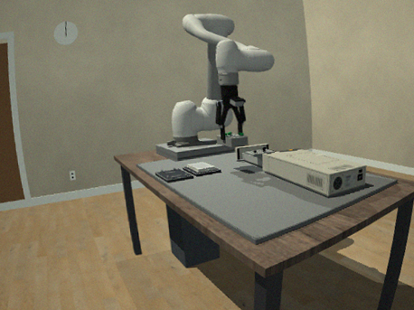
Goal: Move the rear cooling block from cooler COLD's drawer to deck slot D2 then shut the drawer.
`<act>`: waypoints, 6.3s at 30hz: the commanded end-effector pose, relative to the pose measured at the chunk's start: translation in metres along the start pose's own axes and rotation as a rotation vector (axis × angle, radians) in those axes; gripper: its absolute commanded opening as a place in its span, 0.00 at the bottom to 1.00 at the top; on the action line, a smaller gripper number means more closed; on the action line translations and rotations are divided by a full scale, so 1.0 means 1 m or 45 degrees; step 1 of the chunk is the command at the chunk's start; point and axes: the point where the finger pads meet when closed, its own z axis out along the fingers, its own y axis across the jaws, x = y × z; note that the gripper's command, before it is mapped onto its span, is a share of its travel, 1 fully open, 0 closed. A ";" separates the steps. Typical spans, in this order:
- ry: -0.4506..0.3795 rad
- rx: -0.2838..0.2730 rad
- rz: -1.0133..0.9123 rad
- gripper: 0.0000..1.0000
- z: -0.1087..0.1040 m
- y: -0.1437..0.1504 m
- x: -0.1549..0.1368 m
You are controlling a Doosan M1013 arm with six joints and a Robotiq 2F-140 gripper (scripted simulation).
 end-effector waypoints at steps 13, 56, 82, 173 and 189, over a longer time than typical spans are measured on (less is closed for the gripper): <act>0.005 -0.004 -0.009 0.10 -0.002 0.039 -0.012; 0.005 -0.005 -0.009 0.10 -0.002 0.139 -0.040; 0.006 -0.005 -0.009 0.10 -0.003 0.196 -0.055; 0.005 -0.006 -0.010 0.10 -0.004 0.266 -0.075; 0.005 -0.006 -0.010 0.10 -0.004 0.266 -0.075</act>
